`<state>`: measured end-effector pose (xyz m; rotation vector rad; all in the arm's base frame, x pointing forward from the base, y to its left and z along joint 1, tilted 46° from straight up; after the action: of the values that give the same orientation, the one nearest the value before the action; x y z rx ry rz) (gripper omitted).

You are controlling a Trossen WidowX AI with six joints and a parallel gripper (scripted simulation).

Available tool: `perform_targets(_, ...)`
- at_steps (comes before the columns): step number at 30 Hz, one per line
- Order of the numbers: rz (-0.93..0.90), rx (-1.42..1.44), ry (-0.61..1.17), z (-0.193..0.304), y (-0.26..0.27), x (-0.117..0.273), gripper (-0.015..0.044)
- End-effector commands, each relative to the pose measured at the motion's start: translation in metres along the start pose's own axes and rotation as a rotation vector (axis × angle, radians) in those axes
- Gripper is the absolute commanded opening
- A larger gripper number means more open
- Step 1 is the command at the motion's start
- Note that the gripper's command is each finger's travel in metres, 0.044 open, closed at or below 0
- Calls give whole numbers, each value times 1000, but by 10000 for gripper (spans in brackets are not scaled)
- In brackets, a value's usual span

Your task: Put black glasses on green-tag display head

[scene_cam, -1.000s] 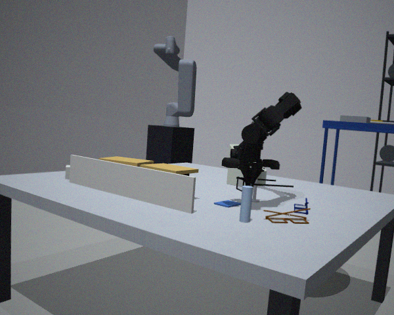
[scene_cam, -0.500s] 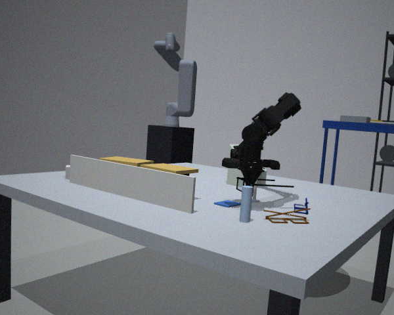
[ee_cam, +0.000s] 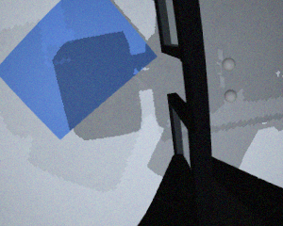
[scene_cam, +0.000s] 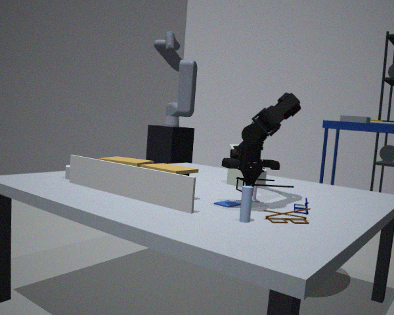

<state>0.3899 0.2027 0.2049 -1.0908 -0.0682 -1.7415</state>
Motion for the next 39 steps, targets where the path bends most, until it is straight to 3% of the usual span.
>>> perform_targets(1,-1,-6,0,-1,1,0,0)
perform_targets(12,-1,-6,-1,-5,1,1,0)
perform_targets(22,-3,-6,-4,-12,2,58,0)
perform_targets(28,-3,-10,-4,-13,3,59,0)
perform_targets(39,-33,-234,-7,-59,64,75,0)
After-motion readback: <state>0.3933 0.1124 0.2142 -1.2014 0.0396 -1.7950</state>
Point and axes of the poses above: the point midway between the two fingers, 35 mm back from their tips, its own x axis back along the fingers, its own y axis across the jaws, z = x × y, the point moved 3 cm from there along x, back along the fingers, and after that the axes turned 6 degrees about -x, right-handed, at the moved point
